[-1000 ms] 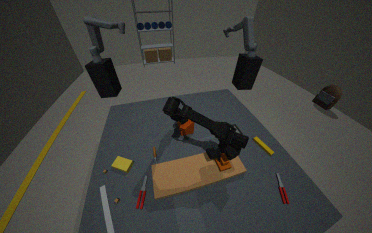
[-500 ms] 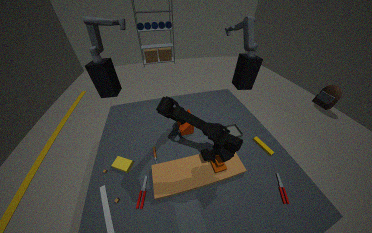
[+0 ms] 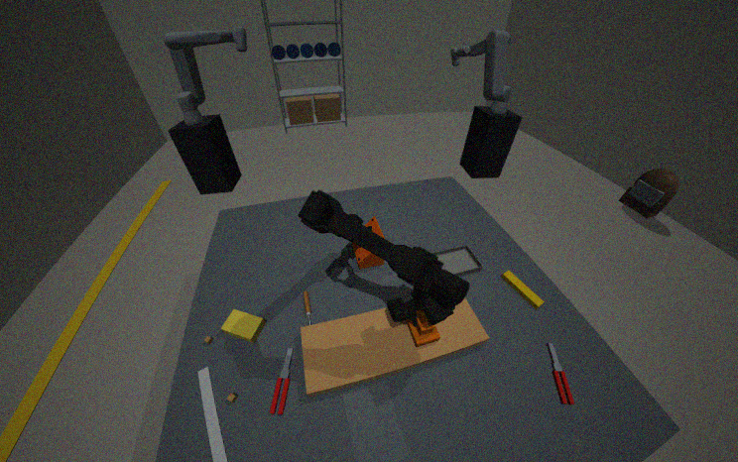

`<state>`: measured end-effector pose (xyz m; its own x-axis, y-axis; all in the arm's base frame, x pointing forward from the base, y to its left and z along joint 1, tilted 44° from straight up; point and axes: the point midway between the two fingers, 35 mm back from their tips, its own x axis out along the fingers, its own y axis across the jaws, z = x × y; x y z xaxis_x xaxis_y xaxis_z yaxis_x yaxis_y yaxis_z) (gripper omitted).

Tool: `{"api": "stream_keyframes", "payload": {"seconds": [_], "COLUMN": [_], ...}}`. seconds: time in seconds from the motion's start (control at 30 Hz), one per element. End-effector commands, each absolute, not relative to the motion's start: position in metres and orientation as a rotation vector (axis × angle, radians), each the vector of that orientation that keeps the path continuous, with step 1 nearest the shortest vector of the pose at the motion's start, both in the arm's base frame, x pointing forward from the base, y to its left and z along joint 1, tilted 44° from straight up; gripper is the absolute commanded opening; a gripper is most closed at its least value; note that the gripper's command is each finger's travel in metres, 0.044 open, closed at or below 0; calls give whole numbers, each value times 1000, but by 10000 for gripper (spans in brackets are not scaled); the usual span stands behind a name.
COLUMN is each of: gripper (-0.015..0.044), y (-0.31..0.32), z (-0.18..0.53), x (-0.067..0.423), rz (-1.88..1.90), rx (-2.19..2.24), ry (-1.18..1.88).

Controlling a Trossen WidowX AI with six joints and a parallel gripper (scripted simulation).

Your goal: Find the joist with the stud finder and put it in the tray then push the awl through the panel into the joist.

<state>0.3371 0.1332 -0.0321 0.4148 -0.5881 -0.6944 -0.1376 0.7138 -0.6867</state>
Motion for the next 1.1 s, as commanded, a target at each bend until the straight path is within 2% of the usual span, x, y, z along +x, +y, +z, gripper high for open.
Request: {"api": "stream_keyframes", "payload": {"seconds": [0.0,1.07], "gripper": [0,0], "y": [126,78], "z": [-26,20], "x": [339,348], "rz": [-327,-329], "rx": [-761,-765], "ry": [1127,1127]}}
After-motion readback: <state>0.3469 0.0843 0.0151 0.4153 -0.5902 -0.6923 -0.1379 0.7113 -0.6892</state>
